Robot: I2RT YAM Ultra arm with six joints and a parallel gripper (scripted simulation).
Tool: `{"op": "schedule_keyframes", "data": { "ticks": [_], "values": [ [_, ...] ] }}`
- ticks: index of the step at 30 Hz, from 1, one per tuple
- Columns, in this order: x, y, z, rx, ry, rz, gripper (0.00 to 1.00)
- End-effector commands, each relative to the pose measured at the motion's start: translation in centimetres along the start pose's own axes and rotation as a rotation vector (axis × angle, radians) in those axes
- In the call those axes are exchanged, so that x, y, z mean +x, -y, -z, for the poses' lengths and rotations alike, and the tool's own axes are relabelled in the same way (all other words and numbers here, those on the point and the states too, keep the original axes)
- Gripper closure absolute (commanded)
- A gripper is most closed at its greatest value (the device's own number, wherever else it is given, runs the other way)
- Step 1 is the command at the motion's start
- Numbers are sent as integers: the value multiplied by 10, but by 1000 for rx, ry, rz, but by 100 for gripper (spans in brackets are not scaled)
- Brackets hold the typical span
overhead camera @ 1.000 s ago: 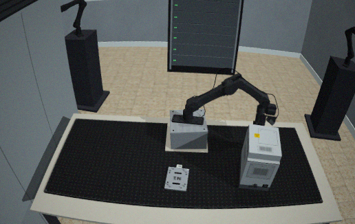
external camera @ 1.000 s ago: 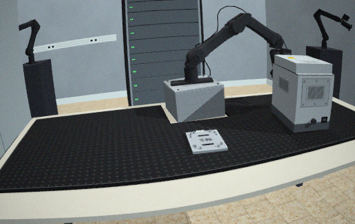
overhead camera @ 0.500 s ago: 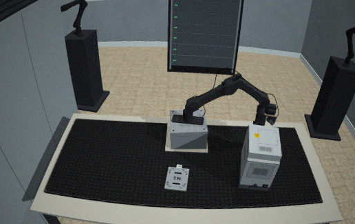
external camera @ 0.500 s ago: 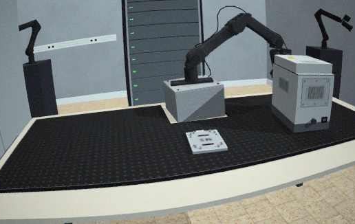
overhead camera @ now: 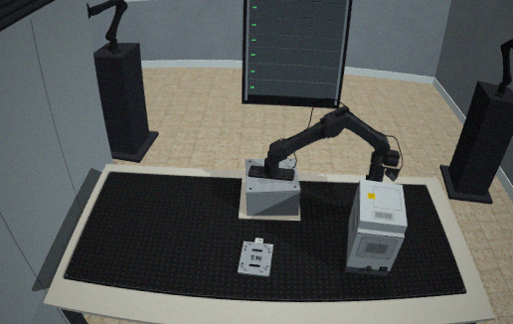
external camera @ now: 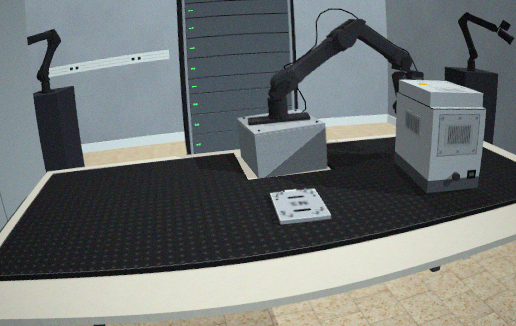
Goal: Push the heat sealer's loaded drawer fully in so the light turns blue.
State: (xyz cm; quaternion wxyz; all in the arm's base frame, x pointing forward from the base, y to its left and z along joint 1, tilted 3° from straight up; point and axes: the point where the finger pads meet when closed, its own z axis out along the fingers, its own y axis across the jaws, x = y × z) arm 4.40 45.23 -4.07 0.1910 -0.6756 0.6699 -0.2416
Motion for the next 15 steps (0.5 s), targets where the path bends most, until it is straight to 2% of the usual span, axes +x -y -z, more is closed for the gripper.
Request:
{"op": "schedule_keyframes", "data": {
  "ticks": [1, 3, 9, 12, 15],
  "values": [
    [-12, 14, 24, 0, 54, -42, 70],
    [-12, 14, 24, 0, 54, -42, 70],
    [-10, 11, 50, -5, 57, -37, 70],
    [-10, 11, 53, -1, 58, -37, 70],
    [-9, 11, 65, -5, 57, -37, 70]
  ]
}}
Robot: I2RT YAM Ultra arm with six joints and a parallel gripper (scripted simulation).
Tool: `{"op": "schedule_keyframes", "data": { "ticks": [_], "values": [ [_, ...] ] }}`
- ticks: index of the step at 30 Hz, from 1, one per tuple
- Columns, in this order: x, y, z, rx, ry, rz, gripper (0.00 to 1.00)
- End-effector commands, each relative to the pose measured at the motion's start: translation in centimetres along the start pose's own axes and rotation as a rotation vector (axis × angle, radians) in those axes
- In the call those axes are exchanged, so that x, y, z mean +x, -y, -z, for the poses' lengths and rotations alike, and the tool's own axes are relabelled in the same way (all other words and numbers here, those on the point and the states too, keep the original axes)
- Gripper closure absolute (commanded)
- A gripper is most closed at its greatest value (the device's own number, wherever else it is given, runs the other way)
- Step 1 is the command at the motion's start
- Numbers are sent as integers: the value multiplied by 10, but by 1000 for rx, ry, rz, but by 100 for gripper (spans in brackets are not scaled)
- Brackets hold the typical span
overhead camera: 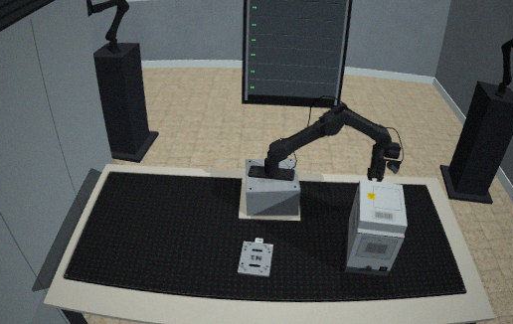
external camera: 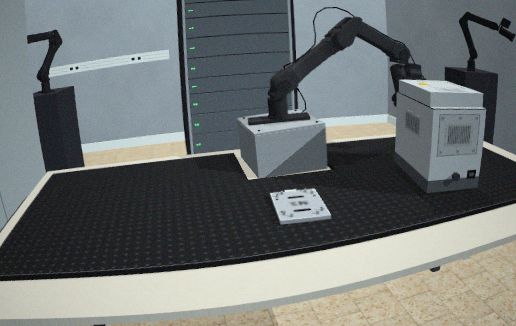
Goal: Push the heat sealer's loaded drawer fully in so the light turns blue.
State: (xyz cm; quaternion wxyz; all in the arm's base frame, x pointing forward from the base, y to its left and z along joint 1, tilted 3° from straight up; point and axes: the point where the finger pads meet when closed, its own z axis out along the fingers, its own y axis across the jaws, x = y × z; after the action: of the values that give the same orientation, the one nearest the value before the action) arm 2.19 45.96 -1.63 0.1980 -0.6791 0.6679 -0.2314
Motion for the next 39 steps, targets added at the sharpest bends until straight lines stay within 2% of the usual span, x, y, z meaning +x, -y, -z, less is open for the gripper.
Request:
{"op": "schedule_keyframes", "data": {
  "ticks": [1, 3, 7, 13, 19, 22, 23, 39],
  "values": [
    [-5, 14, 35, 0, 32, -37, 70],
    [-4, 14, 43, -1, 32, -37, 70],
    [-1, 6, 38, 7, 3, -17, 70],
    [-1, 5, 59, 6, 2, -16, 70],
    [-2, 15, 56, 10, -3, -35, 70],
    [-2, 15, 58, 10, 1, -35, 70],
    [-2, 13, 65, 8, 16, -31, 70],
    [-2, 13, 65, 8, 16, -31, 70]
  ]
}}
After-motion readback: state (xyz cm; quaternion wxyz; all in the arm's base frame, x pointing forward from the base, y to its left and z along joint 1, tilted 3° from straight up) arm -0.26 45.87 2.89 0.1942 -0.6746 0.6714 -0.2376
